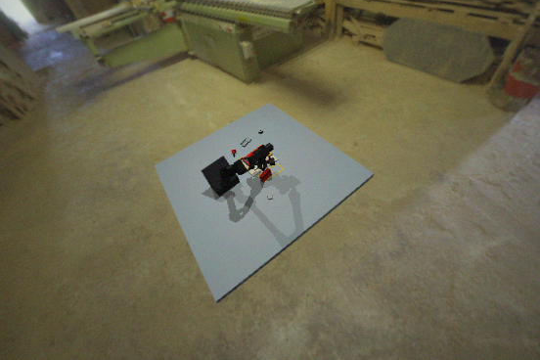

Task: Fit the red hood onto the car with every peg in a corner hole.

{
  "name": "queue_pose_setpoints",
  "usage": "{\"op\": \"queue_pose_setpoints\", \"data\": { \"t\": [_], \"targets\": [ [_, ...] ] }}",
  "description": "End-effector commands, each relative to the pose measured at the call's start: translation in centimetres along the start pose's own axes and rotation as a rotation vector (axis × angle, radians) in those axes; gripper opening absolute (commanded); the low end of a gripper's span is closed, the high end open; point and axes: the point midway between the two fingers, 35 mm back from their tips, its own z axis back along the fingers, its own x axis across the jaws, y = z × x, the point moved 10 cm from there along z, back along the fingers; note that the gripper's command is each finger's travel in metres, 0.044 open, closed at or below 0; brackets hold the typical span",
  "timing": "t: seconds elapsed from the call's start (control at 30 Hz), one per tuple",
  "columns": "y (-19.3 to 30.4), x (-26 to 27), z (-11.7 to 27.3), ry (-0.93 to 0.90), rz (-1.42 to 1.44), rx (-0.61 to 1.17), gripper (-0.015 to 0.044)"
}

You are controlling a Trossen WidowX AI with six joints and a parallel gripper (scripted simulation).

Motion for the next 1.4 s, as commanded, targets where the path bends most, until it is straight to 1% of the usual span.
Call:
{"op": "queue_pose_setpoints", "data": {
  "t": [0.0, 1.37],
  "targets": [
    [0.02, -0.06, 0.02, 0.0, -0.028, -0.005, 0.0],
    [0.27, -0.25, 0.01, -0.001, -0.249, -0.008, 0.0]
  ]
}}
